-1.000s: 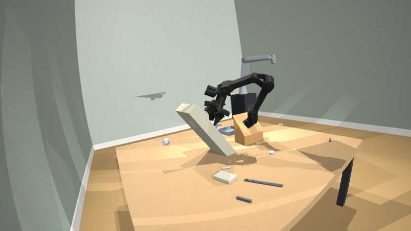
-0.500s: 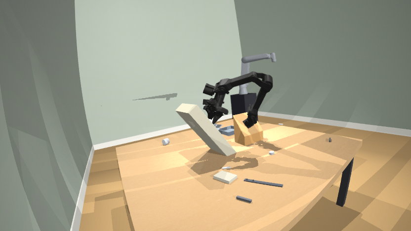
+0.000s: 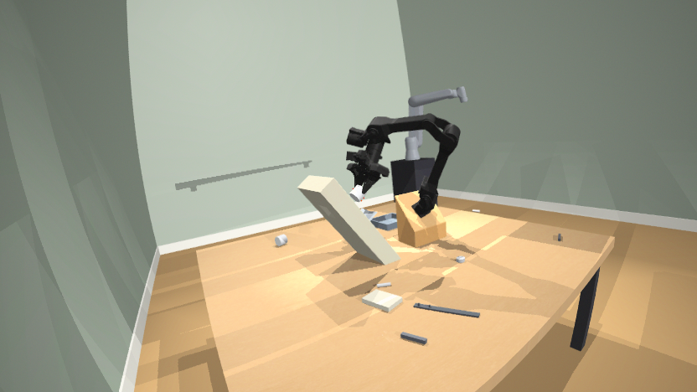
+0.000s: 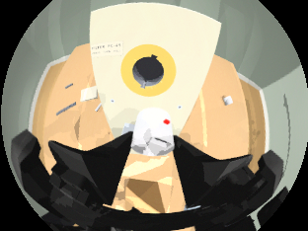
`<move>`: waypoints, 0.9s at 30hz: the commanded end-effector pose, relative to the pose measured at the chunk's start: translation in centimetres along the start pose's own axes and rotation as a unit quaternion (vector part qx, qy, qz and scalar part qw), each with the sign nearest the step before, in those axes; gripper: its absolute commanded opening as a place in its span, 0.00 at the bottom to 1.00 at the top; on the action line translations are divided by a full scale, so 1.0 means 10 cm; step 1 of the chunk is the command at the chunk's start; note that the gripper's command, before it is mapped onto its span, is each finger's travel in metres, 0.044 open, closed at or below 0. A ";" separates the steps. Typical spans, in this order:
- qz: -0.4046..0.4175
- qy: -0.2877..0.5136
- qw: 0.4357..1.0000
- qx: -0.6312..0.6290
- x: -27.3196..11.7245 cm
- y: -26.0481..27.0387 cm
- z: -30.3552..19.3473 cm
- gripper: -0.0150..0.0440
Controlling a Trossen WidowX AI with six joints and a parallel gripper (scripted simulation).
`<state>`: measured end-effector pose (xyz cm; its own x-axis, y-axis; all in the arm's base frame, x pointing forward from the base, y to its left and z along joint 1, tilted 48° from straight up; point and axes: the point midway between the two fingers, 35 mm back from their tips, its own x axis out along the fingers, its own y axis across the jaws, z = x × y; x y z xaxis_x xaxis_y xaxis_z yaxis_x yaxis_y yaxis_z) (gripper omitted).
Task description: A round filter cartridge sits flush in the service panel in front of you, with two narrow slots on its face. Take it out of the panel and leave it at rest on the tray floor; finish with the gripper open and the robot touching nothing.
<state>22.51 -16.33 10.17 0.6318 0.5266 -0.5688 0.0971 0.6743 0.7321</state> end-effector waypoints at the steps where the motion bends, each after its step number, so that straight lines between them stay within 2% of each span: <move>1: -0.002 -0.004 1.000 -0.005 -0.25 0.00 0.02 0.25; 5: 0.001 -0.005 1.000 -0.005 -0.39 0.02 0.01 0.25; 25: -0.001 -0.005 1.000 -0.007 -0.27 -0.85 0.01 0.25; 27: 0.003 -0.002 1.000 0.002 -0.26 -0.75 -0.01 0.25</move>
<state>20.16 -22.79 5.92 0.6358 0.5302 -0.5609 0.0900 0.6708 0.7362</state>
